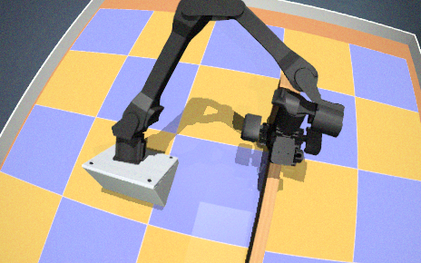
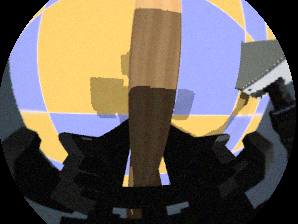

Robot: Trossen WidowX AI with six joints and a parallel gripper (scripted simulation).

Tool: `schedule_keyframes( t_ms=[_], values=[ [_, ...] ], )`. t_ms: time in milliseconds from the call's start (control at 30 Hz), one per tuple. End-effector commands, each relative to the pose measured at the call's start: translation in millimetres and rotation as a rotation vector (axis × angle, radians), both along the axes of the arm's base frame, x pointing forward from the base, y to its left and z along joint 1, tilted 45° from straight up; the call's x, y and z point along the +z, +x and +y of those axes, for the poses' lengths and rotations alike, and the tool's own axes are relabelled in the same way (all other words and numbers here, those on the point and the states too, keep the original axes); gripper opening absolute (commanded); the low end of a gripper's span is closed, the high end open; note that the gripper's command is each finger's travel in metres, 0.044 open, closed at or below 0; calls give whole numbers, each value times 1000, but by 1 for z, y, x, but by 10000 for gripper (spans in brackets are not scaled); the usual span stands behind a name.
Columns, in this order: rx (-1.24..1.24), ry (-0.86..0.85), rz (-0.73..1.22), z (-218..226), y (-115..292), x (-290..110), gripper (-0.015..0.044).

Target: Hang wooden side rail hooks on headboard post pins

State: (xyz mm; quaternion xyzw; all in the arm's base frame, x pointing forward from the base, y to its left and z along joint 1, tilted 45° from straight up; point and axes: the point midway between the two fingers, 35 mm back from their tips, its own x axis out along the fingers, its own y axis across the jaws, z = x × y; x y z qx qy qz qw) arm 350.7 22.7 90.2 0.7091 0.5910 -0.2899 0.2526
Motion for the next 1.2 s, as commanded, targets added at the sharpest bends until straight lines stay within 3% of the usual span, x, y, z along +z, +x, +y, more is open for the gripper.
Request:
schedule_keyframes(
  t_ms=[0, 1167],
  values=[
    [-8, -1, -14, -1, 1, 4, 0],
    [-8, -1, -14, 3, 2, 0, 0]
  ],
)
